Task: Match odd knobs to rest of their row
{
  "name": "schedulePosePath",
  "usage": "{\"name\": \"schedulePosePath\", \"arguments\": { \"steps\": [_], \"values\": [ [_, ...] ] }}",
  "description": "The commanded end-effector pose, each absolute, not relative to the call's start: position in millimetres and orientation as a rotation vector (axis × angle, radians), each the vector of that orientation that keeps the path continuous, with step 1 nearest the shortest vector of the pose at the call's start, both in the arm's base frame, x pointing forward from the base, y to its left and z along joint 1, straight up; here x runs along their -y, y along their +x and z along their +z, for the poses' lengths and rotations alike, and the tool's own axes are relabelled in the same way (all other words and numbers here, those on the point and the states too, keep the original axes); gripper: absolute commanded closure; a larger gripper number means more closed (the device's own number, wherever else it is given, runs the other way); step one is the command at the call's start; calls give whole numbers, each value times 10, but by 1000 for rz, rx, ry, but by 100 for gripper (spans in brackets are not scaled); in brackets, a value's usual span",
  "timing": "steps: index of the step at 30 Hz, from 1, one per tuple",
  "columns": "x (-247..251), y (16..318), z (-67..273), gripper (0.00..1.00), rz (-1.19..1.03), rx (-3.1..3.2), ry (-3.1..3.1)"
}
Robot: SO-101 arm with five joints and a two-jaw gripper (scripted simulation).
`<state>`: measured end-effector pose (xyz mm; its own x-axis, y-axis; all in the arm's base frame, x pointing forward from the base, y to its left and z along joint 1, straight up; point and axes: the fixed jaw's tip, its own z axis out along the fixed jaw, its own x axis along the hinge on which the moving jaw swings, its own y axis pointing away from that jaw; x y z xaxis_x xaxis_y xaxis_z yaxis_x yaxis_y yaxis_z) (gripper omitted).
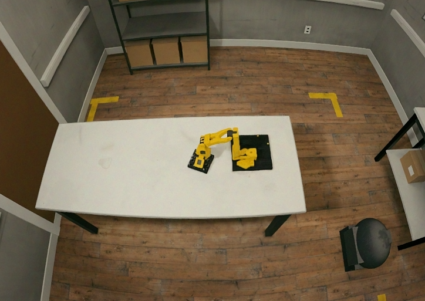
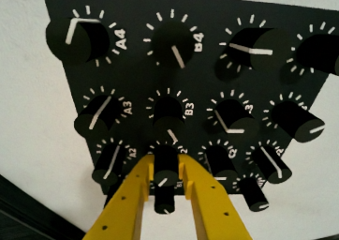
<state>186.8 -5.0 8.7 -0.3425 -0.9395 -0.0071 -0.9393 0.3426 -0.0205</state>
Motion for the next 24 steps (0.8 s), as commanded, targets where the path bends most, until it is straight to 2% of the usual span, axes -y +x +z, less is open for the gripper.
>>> {"name": "schedulePosePath", "arguments": {
  "steps": [1,24],
  "values": [
    [48,1848,77,99,-3,-2507,-1889],
    [69,1846,77,99,-4,-2121,-2315]
  ]
}}
